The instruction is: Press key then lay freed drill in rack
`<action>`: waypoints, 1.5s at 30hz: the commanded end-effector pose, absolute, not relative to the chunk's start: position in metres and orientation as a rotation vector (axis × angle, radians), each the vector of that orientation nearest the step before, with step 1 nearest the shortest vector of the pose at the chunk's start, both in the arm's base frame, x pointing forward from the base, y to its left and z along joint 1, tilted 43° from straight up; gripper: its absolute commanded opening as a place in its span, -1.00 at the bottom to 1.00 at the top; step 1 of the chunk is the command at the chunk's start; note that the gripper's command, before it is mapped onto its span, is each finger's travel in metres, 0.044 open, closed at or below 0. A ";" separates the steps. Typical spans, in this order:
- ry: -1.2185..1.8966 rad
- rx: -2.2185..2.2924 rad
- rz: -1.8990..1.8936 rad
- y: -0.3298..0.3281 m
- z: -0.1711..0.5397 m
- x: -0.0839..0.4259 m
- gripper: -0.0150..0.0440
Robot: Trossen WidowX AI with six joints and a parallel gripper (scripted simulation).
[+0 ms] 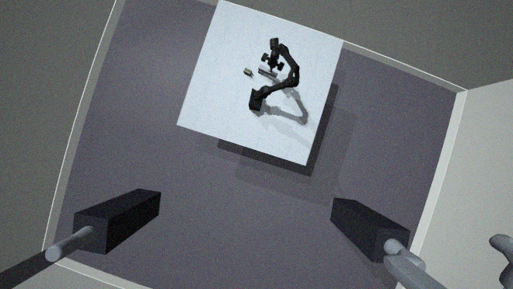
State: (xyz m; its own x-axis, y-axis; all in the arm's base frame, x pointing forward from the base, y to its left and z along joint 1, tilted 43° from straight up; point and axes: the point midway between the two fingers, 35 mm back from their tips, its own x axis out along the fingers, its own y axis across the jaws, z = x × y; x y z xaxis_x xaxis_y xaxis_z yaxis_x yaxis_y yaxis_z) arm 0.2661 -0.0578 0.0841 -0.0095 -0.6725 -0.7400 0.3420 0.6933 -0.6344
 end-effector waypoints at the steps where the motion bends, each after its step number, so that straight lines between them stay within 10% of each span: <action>1: 1.400 -0.298 -0.847 -0.070 0.072 0.257 -0.49; 17: 1.400 -0.298 -0.847 -0.076 0.066 0.256 -0.49; 34: 1.499 -0.495 -0.655 -0.022 0.089 0.283 1.00; 45: 1.763 -1.202 0.114 -0.002 -0.021 0.312 1.00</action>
State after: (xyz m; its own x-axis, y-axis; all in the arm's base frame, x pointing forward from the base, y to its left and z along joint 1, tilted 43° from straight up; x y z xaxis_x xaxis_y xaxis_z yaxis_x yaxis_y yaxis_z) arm 0.3047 -0.0115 0.0407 -0.0324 -0.6684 -0.7431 -0.3600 0.7014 -0.6152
